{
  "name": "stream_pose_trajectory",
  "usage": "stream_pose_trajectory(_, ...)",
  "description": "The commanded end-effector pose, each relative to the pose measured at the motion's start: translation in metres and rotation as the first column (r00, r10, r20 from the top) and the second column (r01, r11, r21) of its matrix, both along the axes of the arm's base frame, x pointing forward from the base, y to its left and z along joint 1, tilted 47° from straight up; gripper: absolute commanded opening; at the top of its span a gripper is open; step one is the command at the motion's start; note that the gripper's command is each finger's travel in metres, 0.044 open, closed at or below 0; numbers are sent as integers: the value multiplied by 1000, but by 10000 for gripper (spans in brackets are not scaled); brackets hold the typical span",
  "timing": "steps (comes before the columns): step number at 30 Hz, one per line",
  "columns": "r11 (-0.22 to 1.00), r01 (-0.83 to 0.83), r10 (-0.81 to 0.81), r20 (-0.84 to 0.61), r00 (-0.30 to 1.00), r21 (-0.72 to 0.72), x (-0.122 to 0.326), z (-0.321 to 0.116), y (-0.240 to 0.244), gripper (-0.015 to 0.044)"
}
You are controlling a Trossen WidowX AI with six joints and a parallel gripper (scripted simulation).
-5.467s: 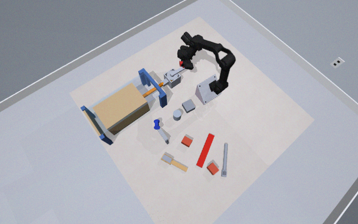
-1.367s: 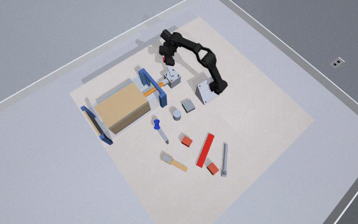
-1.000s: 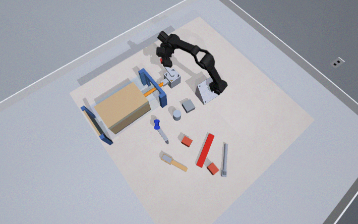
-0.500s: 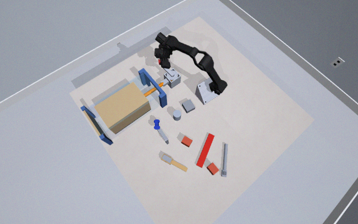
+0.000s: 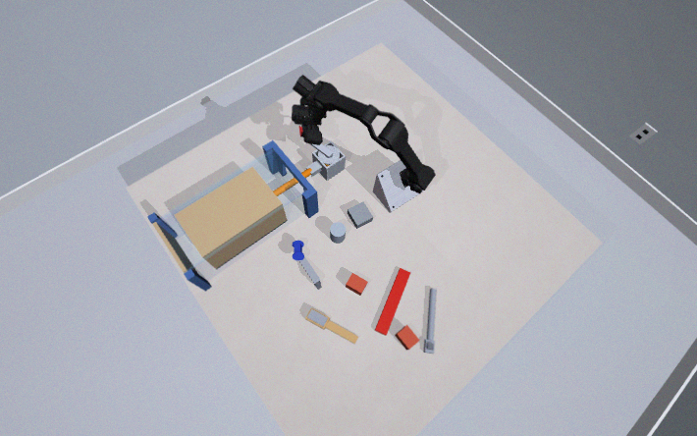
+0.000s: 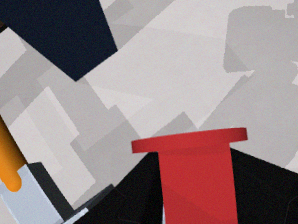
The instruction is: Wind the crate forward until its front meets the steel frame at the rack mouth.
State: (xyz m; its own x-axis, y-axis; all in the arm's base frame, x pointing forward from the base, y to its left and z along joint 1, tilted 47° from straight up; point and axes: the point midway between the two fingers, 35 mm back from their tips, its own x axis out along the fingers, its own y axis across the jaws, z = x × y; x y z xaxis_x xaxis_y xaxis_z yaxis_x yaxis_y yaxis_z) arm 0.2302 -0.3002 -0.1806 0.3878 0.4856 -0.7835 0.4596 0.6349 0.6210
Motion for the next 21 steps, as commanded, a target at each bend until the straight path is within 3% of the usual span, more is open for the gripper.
stream_pose_trajectory(1, 999, -25, 24, 39, 999, 20, 23, 9, 13, 0)
stream_pose_trajectory(21, 999, -25, 24, 40, 999, 21, 39, 19, 22, 0)
